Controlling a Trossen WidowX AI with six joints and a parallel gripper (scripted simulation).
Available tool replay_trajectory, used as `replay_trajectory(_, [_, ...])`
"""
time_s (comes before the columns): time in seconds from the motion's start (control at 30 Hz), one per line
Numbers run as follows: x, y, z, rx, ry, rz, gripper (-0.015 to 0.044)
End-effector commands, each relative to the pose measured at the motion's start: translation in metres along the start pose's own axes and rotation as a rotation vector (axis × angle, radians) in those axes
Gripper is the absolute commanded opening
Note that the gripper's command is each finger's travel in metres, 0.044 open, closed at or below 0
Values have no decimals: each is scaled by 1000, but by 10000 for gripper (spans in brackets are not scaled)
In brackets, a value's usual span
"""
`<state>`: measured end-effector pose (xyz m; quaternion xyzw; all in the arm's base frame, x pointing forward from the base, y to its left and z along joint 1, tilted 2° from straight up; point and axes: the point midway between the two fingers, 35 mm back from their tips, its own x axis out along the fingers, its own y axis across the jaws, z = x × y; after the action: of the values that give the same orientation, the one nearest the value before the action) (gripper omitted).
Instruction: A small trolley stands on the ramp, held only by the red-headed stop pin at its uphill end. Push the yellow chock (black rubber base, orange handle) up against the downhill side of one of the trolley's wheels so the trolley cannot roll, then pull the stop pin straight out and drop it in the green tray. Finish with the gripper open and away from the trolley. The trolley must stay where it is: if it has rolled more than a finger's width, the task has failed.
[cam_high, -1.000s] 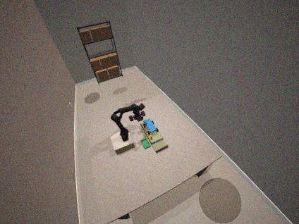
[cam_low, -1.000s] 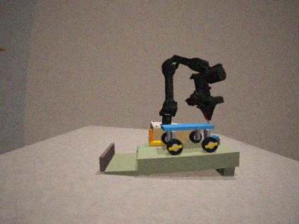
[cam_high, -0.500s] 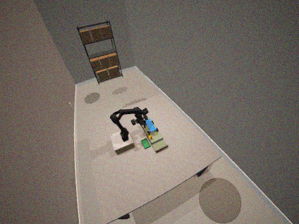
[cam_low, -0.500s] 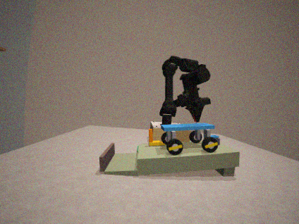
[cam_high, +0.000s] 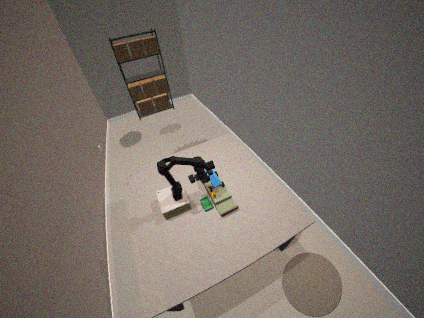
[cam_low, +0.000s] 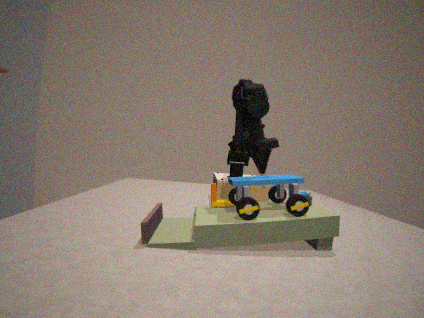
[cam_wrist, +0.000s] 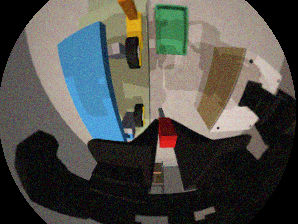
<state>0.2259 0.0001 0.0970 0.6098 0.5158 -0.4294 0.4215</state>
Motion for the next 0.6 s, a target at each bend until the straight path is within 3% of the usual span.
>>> replay_trajectory(0.0, [-1,0,12,1,5,-11,0])
replay_trajectory(0.57, [-11,-4,76,1,-2,-12,0])
